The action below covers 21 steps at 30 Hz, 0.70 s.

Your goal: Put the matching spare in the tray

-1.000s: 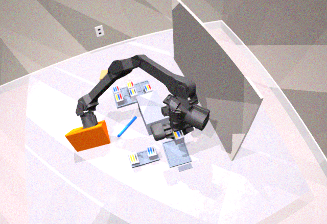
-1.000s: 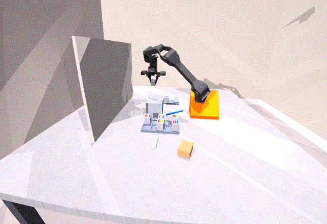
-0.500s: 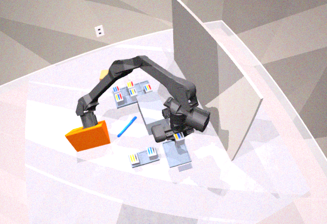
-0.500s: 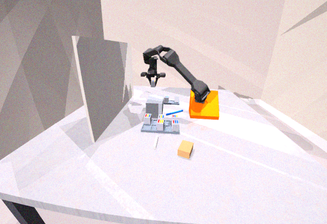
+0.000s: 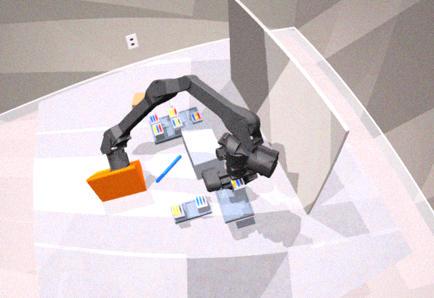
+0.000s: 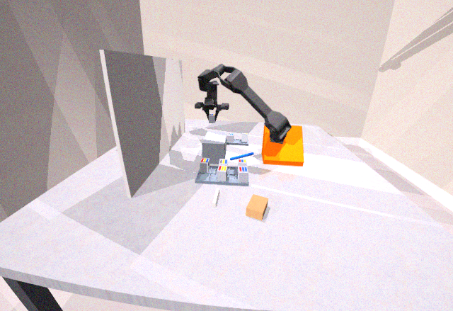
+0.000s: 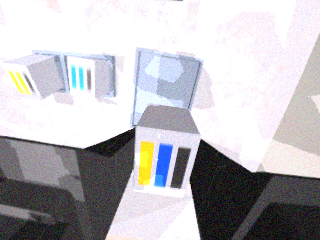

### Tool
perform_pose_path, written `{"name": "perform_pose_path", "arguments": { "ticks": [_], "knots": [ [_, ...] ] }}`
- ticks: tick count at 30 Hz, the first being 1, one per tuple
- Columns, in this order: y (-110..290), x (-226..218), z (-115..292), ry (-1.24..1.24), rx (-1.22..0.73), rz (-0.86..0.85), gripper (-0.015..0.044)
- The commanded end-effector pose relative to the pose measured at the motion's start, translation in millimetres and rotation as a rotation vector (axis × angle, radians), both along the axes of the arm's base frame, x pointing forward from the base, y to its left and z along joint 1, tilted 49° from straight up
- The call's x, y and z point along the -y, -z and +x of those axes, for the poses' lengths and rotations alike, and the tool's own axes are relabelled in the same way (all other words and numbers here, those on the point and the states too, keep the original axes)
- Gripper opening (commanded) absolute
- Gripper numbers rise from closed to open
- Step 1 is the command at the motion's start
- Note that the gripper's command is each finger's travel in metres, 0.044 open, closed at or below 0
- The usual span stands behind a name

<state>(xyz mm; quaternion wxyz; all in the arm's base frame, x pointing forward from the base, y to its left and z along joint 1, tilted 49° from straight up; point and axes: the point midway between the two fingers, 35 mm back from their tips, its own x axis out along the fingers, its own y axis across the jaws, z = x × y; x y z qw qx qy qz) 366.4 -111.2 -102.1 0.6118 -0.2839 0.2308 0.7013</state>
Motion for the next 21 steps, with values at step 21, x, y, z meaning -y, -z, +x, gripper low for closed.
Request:
{"name": "perform_pose_path", "arguments": {
  "ticks": [21],
  "knots": [
    [14, -15, -1, 0.009, -0.002, 0.003, 0.0]
  ]
}}
